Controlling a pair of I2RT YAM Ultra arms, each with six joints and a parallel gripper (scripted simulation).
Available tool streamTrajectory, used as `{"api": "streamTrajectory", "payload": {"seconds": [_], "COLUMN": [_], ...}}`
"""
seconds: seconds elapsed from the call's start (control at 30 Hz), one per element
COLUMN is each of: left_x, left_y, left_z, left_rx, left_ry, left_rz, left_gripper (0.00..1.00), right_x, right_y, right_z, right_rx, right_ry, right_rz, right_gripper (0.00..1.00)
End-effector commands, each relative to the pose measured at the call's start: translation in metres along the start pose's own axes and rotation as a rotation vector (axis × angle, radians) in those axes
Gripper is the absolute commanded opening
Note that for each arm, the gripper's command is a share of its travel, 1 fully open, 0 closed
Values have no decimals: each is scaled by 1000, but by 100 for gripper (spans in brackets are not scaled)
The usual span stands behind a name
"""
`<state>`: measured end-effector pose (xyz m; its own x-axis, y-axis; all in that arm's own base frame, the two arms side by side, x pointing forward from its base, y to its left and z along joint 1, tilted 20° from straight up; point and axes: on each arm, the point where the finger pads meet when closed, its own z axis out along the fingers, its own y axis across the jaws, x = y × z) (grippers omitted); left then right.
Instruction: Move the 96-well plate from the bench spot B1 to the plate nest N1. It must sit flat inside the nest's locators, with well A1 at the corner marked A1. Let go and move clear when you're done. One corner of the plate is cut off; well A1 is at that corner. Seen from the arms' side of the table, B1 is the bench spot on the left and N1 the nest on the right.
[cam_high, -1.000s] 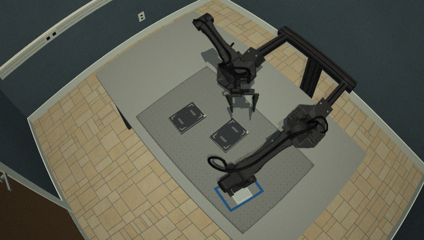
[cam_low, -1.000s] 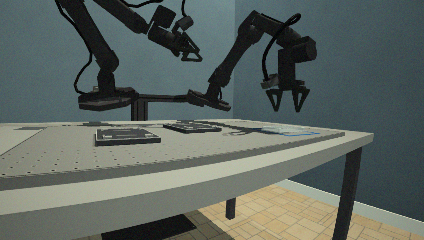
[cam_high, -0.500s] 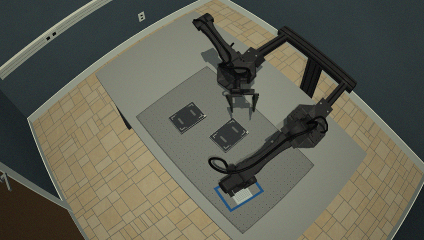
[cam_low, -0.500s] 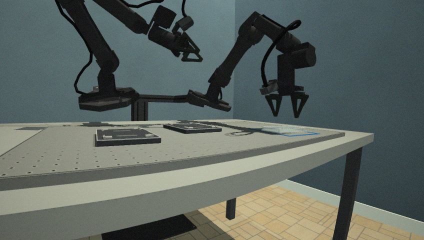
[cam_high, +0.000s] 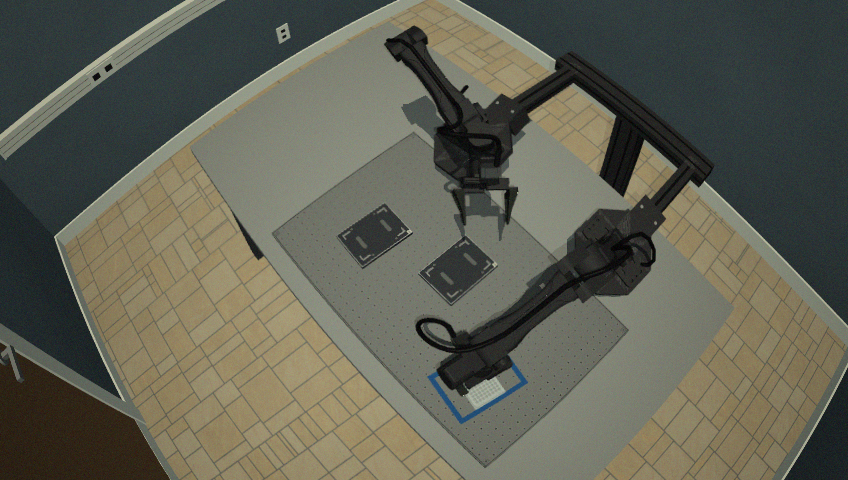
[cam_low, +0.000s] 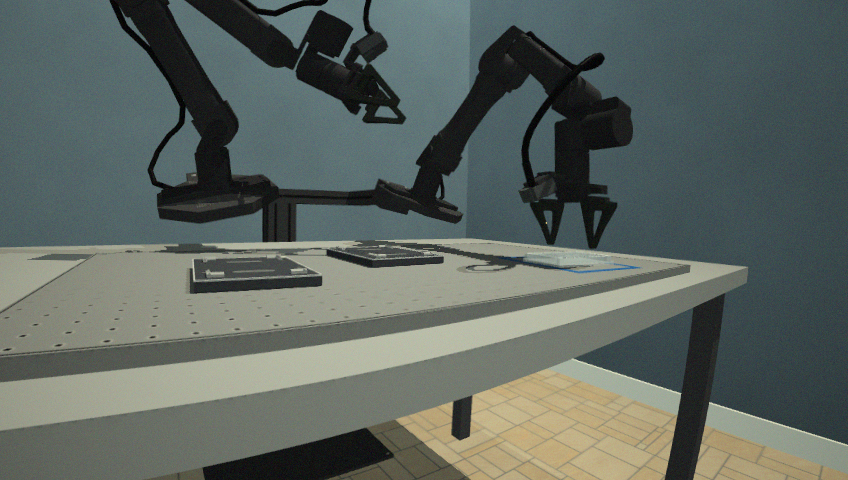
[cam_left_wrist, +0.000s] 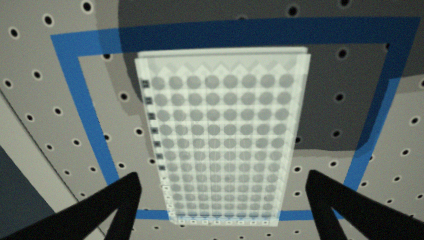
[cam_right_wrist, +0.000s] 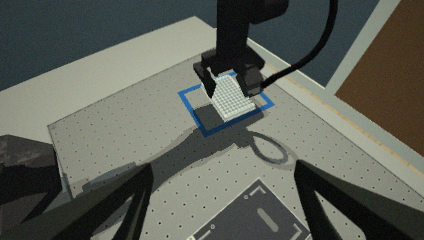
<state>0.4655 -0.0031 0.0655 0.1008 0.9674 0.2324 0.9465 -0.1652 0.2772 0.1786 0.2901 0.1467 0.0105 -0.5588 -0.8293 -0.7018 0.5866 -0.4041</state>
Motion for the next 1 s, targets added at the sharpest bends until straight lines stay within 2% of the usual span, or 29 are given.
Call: {"api": "streamTrajectory", "payload": {"seconds": [0.0, 0.57, 0.6, 0.67, 0.7, 0.83, 0.87, 0.97], "left_x": [-4, -5, -5, -5, -3, -3, -3, -3], "left_y": [-4, -6, -6, -6, -1, -1, -1, -3], "left_z": [15, 24, 24, 24, 17, 17, 17, 21], "left_rx": [13, 21, 21, 21, 5, 5, 5, 20], "left_ry": [-14, -16, -16, -16, -6, -6, -6, -15], "left_rz": [11, 14, 14, 14, 6, 6, 6, 13], "left_gripper": [100, 100, 96, 96, 91, 91, 87, 86], "right_x": [-13, -13, -13, -13, -13, -13, -13, -13], "right_y": [-1, -1, -1, -1, -1, -1, -1, -1], "right_z": [-4, -4, -4, -4, -4, -4, -4, -4], "right_rx": [2, 2, 2, 2, 2, 2, 2, 2], "right_ry": [-42, -42, -42, -42, -42, -42, -42, -42], "right_rz": [15, 15, 15, 15, 15, 15, 15, 15], "right_gripper": [100, 100, 100, 100, 100, 100, 100, 100]}}
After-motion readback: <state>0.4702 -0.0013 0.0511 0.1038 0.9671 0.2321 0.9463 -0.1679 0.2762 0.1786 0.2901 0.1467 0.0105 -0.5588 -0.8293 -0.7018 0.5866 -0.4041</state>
